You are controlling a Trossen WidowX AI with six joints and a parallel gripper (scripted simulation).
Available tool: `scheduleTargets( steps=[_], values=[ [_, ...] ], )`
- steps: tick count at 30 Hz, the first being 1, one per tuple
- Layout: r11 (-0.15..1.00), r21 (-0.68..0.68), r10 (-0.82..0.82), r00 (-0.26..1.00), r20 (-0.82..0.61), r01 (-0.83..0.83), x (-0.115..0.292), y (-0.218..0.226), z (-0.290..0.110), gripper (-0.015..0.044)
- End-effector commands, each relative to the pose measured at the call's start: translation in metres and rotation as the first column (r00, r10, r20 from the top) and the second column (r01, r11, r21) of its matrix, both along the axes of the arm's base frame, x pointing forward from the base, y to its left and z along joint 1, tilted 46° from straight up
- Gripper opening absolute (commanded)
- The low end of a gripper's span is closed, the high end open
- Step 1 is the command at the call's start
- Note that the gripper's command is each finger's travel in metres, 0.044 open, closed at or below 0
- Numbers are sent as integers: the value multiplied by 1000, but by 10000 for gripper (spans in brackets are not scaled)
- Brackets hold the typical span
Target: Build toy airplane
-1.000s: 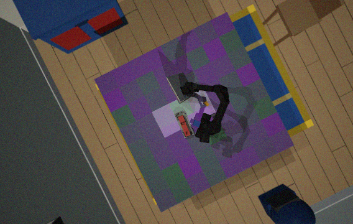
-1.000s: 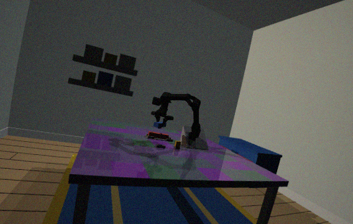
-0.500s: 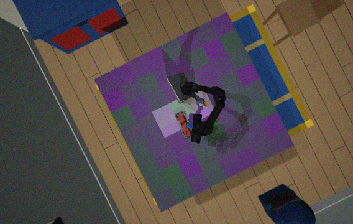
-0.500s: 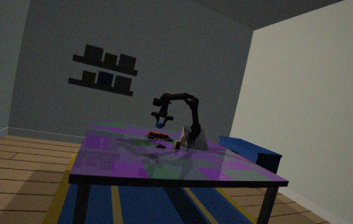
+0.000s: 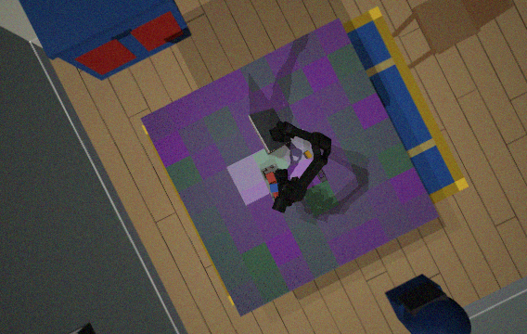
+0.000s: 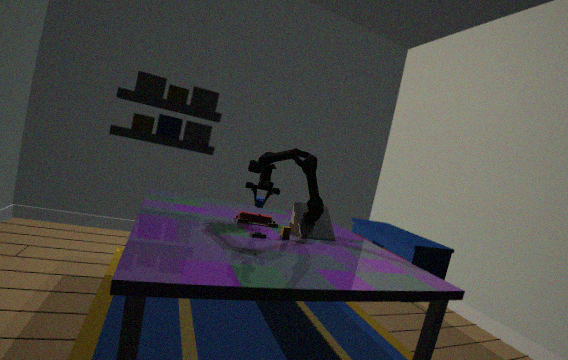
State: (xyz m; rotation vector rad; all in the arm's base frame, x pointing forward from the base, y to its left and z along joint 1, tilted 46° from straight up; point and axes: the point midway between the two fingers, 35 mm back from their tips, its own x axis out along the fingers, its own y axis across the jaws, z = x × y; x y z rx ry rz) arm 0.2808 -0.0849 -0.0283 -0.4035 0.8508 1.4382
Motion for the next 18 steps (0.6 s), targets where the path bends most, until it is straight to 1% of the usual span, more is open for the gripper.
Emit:
scheduleTargets(
  steps=[1,13,18],
  values=[
    [999,4,45,998,47,-45,-8,-7,-10,0],
    [984,18,170,970,172,-175,-28,-19,-34,0],
    [984,18,170,970,172,-175,-28,-19,-33,131]
  ],
)
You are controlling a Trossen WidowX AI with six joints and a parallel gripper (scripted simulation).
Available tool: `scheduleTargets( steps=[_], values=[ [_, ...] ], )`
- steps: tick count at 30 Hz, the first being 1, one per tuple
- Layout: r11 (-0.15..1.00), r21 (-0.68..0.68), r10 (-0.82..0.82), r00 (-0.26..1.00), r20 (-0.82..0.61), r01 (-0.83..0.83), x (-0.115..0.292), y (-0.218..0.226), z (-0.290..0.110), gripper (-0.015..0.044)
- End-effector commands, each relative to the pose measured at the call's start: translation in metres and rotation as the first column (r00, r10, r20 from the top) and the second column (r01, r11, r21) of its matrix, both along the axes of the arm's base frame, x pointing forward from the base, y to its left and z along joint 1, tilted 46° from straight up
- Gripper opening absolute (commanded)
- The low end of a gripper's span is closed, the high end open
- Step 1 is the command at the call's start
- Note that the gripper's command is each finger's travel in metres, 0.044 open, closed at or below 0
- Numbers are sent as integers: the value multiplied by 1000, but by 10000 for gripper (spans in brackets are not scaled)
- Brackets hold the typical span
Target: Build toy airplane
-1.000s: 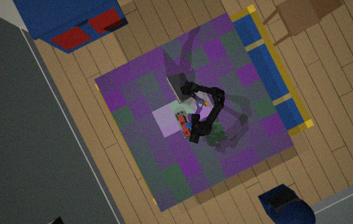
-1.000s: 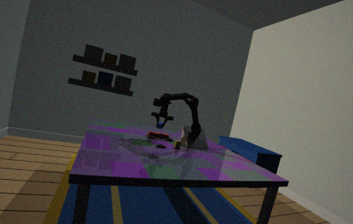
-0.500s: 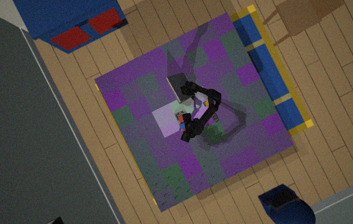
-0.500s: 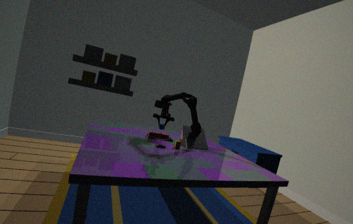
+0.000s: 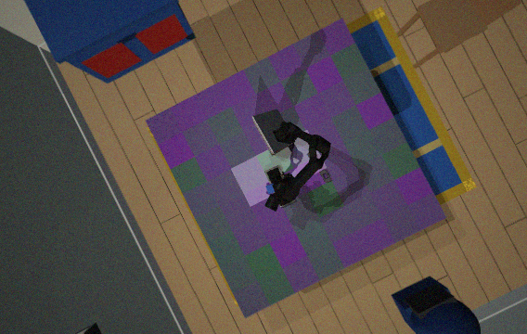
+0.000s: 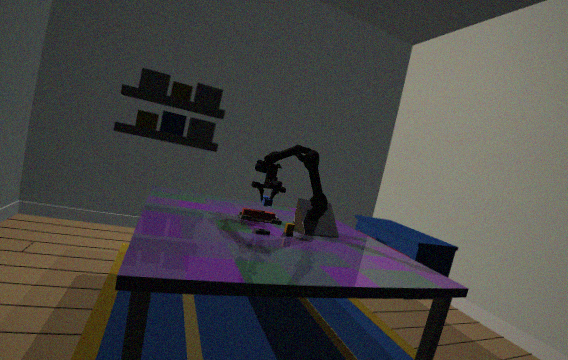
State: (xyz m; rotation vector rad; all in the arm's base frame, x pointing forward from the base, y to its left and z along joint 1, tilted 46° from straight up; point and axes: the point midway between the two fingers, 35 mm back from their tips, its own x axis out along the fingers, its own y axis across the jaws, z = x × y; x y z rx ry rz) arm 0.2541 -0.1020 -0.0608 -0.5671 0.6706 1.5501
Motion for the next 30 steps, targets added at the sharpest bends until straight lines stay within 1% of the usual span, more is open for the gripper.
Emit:
scheduleTargets(
  steps=[1,2,3,21,30],
  values=[
    [1000,-3,6,1000,9,-6,-1,-2,-1,157],
    [1000,-3,6,1000,9,-6,-1,-2,-1,184],
    [1000,-3,6,1000,9,-6,-1,-2,-1,195],
    [1000,-4,6,1000,9,-6,-2,-3,-2,195],
    [1000,-3,6,1000,9,-6,-2,6,-12,195]
  ],
)
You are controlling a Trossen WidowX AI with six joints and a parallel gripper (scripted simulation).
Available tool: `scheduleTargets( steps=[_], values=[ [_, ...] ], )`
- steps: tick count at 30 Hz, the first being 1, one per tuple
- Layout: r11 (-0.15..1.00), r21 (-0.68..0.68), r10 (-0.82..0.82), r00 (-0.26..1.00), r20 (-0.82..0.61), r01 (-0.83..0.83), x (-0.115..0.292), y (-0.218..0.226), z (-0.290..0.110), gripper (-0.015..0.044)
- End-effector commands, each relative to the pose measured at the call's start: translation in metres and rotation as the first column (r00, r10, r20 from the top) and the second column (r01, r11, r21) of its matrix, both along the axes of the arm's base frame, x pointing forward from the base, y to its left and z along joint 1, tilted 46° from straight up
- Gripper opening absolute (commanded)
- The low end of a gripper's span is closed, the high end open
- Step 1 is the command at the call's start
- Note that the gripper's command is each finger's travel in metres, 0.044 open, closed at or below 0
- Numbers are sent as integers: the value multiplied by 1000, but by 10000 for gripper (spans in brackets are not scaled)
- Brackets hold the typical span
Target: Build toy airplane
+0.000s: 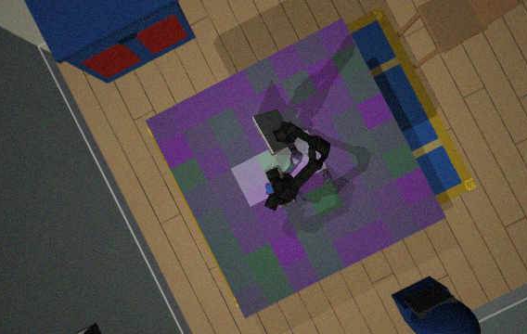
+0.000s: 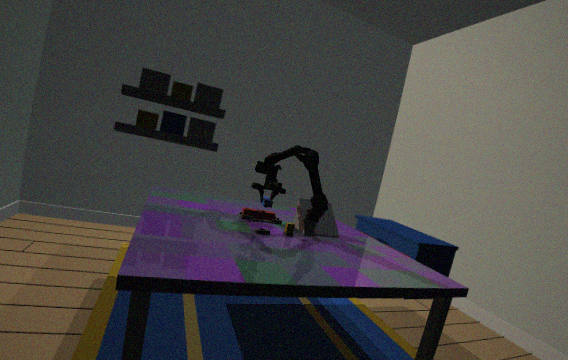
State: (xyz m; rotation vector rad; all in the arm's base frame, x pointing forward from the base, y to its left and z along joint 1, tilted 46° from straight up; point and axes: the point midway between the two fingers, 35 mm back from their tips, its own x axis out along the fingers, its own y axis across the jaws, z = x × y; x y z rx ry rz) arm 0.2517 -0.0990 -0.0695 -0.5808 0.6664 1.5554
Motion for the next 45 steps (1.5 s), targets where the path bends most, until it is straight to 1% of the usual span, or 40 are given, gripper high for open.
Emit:
scheduleTargets(
  steps=[1,22,27,32,45],
  values=[
    [1000,1,-5,1000,1,5,0,4,-4,195],
    [1000,3,-5,1000,1,5,-3,22,-22,195],
    [1000,3,-1,1000,1,1,-3,21,-20,161],
    [1000,3,-1,1000,1,1,-3,21,-20,30],
    [1000,3,-1,1000,1,1,-3,21,-20,371]
  ],
)
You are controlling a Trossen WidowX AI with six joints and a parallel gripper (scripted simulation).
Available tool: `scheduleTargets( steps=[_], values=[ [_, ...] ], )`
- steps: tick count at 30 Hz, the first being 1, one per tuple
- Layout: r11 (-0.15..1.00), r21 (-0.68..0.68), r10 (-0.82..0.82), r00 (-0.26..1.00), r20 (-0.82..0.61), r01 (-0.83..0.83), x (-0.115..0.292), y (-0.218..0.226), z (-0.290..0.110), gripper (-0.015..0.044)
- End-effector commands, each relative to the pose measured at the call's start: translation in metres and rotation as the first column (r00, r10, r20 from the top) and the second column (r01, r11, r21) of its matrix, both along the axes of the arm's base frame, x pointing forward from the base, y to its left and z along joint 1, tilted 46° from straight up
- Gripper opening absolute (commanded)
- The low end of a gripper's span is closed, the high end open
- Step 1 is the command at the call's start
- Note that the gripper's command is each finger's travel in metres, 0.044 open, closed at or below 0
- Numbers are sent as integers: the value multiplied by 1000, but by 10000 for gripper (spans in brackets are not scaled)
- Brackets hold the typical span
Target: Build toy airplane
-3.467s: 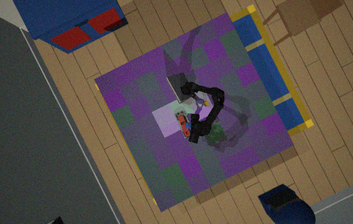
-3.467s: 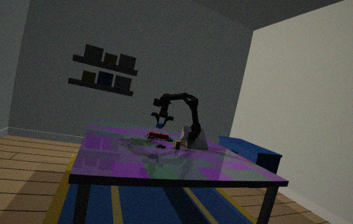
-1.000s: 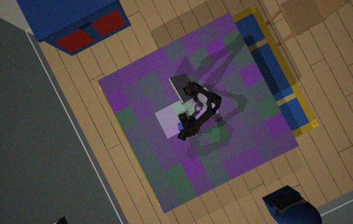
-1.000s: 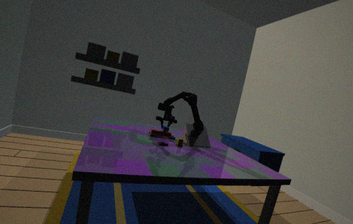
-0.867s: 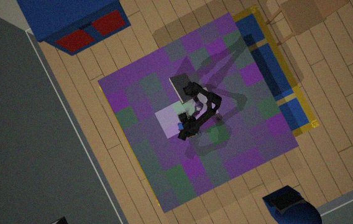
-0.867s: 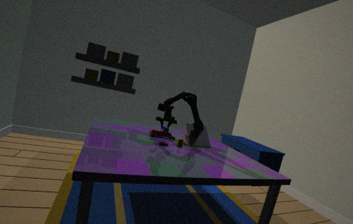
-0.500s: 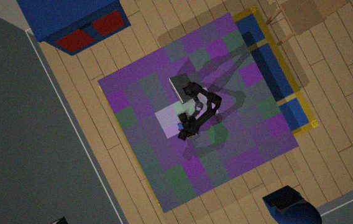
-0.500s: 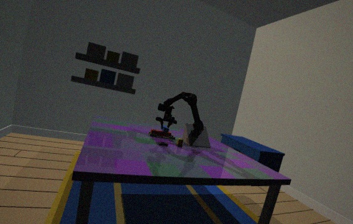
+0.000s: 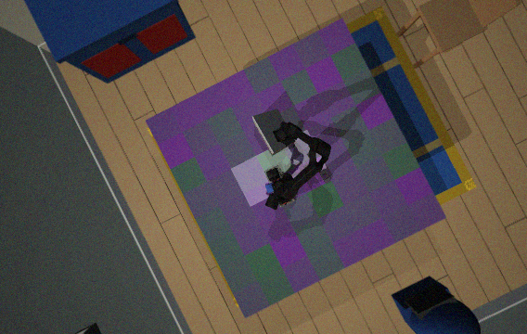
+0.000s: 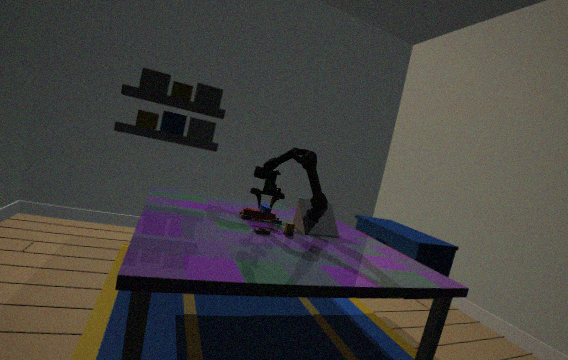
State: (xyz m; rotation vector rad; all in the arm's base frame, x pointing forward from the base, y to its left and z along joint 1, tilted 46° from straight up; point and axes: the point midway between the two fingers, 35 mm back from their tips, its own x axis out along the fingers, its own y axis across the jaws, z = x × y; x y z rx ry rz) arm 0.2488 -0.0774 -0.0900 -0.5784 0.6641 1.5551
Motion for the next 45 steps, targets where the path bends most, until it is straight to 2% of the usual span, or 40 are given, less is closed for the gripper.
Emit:
scheduleTargets(
  steps=[1,3,11,18,23,26,28,31,35,38,39,45],
  values=[
    [1000,0,0,1000,1,0,0,0,0,398],
    [1000,0,0,1000,1,0,0,0,0,440],
    [1000,0,0,1000,1,0,1,-2,2,440],
    [1000,-3,-4,1000,0,4,7,-60,59,440],
    [1000,-3,-4,1000,0,4,10,-62,59,440],
    [994,-21,-106,989,-100,104,10,-62,59,440],
    [970,-61,-243,942,-231,235,10,-62,59,440],
    [900,-151,-434,806,-404,409,10,-61,58,440],
    [754,-316,-636,520,-570,576,10,-60,57,440],
    [626,-451,-728,269,-631,637,10,-60,56,440],
    [602,-475,-739,222,-636,642,10,-60,56,440],
    [594,-483,-742,207,-638,644,10,-60,56,440]
  ],
)
